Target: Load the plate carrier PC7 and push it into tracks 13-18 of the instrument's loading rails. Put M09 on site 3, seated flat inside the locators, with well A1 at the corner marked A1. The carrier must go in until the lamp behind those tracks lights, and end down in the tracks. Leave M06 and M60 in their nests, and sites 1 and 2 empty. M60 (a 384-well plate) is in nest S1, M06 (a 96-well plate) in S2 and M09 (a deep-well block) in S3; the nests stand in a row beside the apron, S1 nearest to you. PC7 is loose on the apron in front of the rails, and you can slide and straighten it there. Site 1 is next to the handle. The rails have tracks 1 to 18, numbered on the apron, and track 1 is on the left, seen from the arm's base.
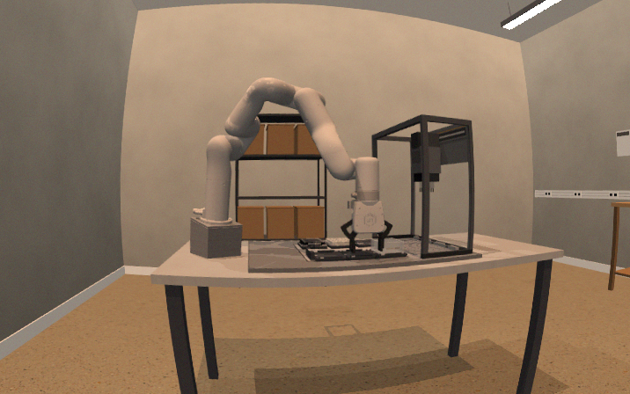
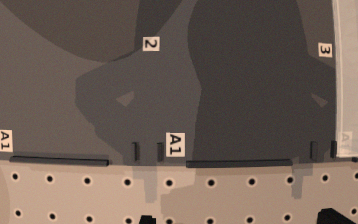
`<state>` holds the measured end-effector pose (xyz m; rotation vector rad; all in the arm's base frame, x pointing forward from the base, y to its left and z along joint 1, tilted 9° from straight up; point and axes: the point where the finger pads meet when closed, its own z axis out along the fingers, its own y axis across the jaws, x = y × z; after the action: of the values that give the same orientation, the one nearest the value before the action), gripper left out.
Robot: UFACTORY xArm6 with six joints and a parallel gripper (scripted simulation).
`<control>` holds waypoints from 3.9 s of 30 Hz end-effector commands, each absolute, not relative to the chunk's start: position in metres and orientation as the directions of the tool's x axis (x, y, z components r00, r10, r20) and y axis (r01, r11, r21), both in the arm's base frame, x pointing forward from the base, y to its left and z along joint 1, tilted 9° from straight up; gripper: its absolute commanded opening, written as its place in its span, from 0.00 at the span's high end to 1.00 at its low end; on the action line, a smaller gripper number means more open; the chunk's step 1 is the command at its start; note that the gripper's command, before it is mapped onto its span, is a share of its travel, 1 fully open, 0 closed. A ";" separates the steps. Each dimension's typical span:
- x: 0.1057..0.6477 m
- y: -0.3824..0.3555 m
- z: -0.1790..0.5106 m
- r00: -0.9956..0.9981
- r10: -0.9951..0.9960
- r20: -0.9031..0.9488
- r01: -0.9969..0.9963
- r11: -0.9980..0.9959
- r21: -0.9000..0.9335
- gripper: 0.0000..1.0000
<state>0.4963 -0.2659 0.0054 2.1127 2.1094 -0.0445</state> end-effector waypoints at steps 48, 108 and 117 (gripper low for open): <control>0.500 -0.270 -0.020 0.008 0.991 -0.133 0.996 0.005 0.093 0.00; 0.501 -0.248 -0.023 0.008 0.991 -0.132 0.996 0.005 0.093 0.00; 0.501 -0.244 -0.023 0.008 0.991 -0.132 0.996 0.005 0.093 0.00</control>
<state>0.4992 -0.2453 -0.0248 2.1126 2.1088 -0.0444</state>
